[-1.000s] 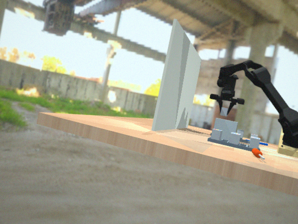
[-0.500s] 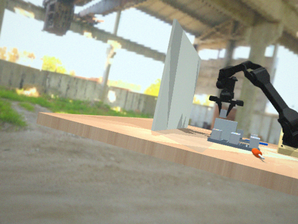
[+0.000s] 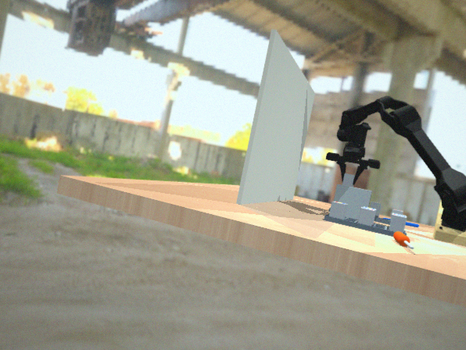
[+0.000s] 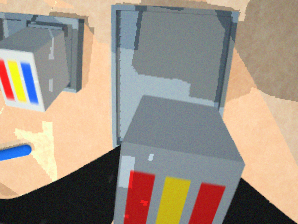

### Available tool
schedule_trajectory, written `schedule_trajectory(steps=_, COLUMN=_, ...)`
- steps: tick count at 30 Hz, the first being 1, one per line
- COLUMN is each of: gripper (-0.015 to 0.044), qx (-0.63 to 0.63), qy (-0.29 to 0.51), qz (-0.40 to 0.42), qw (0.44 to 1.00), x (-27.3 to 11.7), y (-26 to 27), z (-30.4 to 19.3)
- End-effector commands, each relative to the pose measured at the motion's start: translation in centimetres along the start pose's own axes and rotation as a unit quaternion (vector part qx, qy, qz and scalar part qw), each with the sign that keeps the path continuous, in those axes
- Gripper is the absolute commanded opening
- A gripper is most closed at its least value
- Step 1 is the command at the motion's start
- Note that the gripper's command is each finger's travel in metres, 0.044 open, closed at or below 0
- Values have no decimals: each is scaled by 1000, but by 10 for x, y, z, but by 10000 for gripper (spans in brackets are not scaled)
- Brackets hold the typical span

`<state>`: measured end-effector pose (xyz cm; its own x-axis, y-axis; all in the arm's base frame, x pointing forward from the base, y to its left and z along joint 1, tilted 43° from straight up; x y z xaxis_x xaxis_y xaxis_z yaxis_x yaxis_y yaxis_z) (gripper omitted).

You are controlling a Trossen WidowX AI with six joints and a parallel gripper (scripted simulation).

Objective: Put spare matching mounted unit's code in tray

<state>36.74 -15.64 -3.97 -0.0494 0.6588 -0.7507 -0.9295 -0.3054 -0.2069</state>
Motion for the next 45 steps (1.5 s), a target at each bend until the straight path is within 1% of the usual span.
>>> schedule_trajectory(steps=1, gripper=0, qx=2, qy=-1, qz=-3, qw=1000, x=2, y=-1, z=0)
schedule_trajectory(steps=45, gripper=0, qx=2, qy=-1, qz=-3, qw=1000, x=34, y=-2, z=0)
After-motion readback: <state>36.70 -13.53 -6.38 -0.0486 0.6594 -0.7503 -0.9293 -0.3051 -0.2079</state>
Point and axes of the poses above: the point midway between the two fingers, 35 mm back from their tips, its own x axis out along the fingers, its own y axis across the jaws, z = x × y, the point moved 1 cm from there along -x, back along the fingers, and after that the axes turned 14 degrees about -x, right-handed, at the moved point
